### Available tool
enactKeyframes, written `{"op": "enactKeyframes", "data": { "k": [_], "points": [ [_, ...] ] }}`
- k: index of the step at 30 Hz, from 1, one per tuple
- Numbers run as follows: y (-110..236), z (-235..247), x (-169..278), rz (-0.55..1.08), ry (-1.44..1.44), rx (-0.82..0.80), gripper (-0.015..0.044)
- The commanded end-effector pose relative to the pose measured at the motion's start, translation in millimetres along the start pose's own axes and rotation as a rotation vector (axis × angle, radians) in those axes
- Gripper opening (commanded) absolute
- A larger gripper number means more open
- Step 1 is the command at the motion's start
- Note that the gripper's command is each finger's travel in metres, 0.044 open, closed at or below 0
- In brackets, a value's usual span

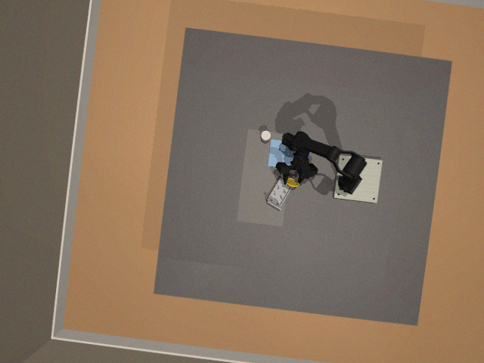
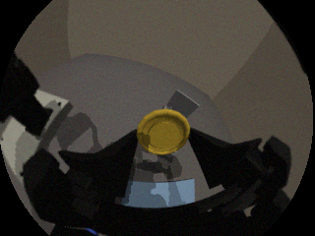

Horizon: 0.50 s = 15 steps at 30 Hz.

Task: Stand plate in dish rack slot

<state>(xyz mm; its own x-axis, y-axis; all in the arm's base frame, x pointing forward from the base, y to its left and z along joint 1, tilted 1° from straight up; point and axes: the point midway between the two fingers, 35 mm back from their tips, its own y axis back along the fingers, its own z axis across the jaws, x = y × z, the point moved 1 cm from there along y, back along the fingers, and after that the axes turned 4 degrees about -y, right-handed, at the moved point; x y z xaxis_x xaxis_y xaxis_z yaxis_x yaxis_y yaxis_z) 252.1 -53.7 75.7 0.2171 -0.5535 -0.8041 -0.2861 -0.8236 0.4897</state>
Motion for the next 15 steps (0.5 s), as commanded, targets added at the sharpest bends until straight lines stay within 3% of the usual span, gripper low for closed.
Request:
{"op": "enactKeyframes", "data": {
  "k": [1, 11, 15],
  "points": [
    [-2, 4, 5, -0.062, -0.08, 0.087, 0.0],
    [2, 10, 16, -0.198, -0.255, 0.341, 0.0],
    [3, 10, 17, -0.207, -0.266, 0.359, 0.0]
  ]
}}
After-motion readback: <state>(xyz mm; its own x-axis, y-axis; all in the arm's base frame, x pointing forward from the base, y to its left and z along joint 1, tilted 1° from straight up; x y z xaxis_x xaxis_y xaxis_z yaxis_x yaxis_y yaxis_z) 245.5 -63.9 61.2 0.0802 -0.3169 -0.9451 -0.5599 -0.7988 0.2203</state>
